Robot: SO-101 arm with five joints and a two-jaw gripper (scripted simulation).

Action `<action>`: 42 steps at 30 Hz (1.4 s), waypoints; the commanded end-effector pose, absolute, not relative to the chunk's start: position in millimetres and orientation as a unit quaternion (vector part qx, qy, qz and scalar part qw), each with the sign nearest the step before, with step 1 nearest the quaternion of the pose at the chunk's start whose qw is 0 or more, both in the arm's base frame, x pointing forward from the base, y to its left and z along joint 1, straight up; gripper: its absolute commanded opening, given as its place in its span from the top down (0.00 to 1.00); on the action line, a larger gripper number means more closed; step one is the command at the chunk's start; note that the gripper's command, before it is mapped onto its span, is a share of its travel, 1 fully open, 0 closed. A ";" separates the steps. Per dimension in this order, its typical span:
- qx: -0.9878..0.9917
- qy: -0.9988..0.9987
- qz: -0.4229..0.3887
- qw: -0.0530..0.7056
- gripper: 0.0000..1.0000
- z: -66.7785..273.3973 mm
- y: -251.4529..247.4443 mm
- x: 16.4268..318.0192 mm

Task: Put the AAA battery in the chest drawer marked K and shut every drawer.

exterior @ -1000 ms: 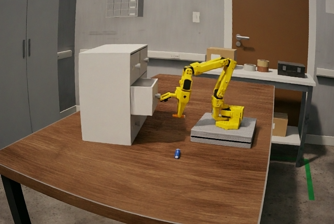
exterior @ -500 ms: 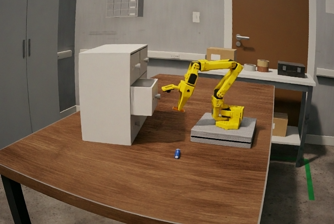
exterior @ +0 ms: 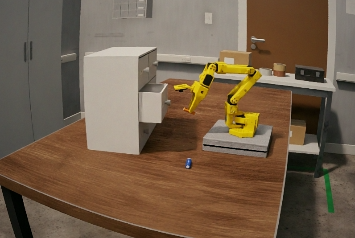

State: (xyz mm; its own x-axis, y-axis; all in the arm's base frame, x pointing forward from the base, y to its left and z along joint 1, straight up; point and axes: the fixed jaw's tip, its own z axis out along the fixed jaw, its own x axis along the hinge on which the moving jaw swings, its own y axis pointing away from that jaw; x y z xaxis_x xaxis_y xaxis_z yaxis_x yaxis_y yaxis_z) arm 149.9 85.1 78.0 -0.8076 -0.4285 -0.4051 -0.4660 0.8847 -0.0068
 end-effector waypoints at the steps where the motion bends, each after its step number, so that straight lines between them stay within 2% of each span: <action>1: -0.228 0.941 0.055 0.244 1.00 91.8 81.9 147.4; 5: -0.224 0.928 0.066 0.291 1.00 107.1 81.1 145.8; 10: -0.224 0.928 0.066 0.291 1.00 107.1 81.1 145.8; 22: -0.209 0.873 0.099 0.429 1.00 154.5 81.2 146.1; 27: -0.209 0.873 0.099 0.429 1.00 154.5 81.2 146.1; 39: -0.190 0.798 0.129 0.557 1.00 201.9 81.4 146.3; 42: -0.190 0.798 0.129 0.557 1.00 201.9 81.4 146.3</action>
State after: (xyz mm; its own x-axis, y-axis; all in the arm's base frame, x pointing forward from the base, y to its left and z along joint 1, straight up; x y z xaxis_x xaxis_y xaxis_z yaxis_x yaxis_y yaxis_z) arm 145.5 83.0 192.8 -0.3433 -0.1918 -0.9194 -0.4596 0.8880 -0.0136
